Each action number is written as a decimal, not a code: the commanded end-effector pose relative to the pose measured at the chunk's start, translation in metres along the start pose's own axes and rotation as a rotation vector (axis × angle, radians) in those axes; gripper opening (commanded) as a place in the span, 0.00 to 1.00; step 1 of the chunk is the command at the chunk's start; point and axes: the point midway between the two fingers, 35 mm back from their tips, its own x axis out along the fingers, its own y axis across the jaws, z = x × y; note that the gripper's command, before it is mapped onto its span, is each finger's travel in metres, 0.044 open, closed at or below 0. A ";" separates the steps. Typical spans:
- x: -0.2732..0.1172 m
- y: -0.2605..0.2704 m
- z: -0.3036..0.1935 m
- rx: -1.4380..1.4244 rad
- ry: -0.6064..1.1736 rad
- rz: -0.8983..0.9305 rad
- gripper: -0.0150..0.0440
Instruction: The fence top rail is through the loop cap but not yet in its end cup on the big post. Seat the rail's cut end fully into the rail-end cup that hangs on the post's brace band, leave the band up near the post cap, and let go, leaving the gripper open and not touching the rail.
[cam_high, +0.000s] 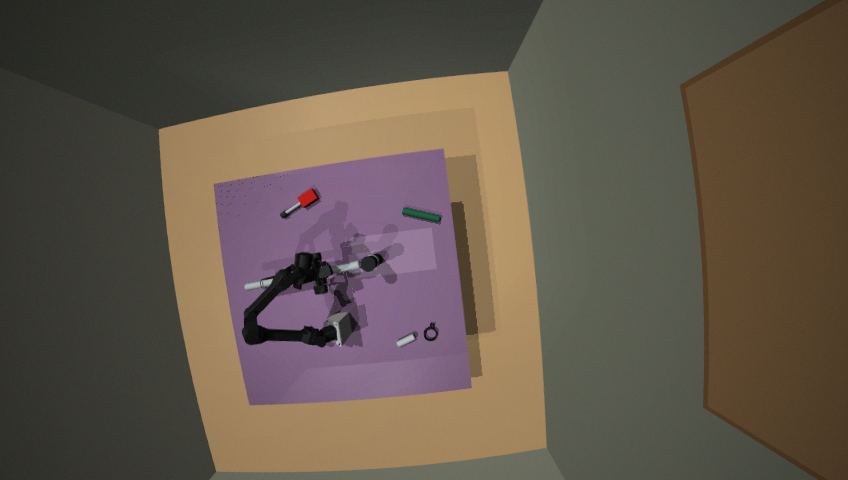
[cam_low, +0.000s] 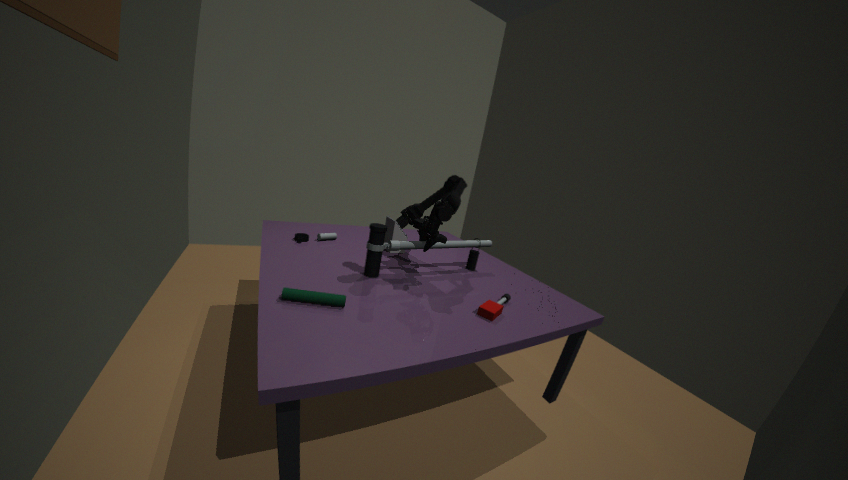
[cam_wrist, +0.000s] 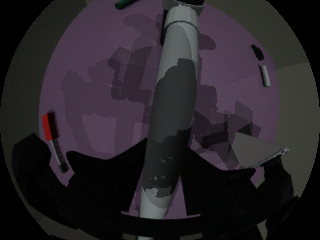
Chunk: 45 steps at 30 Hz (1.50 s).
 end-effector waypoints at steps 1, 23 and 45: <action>-0.003 0.001 0.005 -0.001 -0.013 0.006 0.25; 0.001 0.001 0.007 0.000 -0.001 0.000 0.25; 0.001 0.004 0.027 -0.001 -0.002 0.000 0.25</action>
